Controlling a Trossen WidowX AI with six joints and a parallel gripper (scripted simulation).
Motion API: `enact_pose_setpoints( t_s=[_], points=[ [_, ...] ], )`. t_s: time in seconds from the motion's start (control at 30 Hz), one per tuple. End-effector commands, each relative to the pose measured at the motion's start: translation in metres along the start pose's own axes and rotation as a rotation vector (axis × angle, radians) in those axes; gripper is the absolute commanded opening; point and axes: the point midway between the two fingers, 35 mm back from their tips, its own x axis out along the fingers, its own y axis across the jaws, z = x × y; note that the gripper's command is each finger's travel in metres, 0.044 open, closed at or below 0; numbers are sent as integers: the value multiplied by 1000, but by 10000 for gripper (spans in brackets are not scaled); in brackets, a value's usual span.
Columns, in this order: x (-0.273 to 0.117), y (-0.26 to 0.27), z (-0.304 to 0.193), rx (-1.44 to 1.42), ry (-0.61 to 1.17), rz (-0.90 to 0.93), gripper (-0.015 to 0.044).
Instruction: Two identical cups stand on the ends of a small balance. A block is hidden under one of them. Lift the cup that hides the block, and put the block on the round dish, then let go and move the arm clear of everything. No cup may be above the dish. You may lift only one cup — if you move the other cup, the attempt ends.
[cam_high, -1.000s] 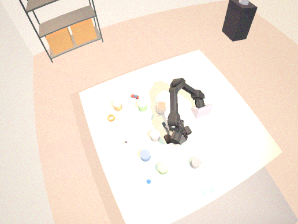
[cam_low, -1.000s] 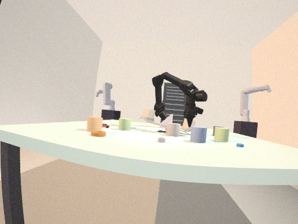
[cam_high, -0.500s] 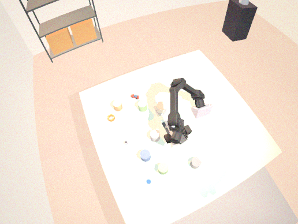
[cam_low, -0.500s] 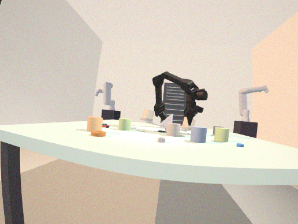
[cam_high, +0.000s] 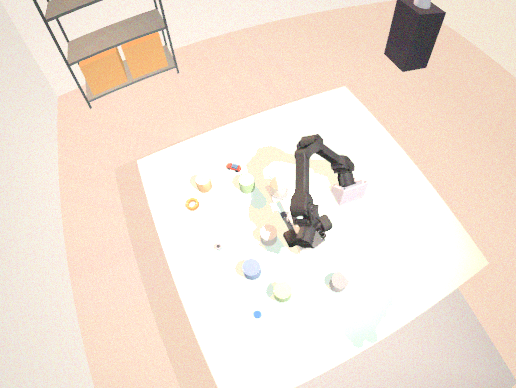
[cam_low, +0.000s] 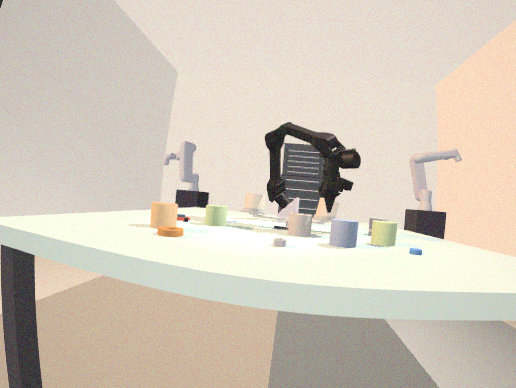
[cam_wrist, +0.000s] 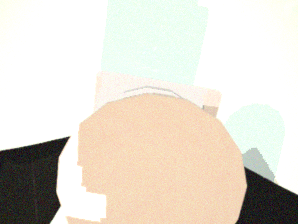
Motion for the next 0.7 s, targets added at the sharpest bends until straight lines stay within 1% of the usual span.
enact_pose_setpoints(
  t_s=[0.0,0.67],
  points=[
    [-10,-3,4,7,-14,-10,0],
    [-36,-4,4,6,-15,-10,0]
  ],
)
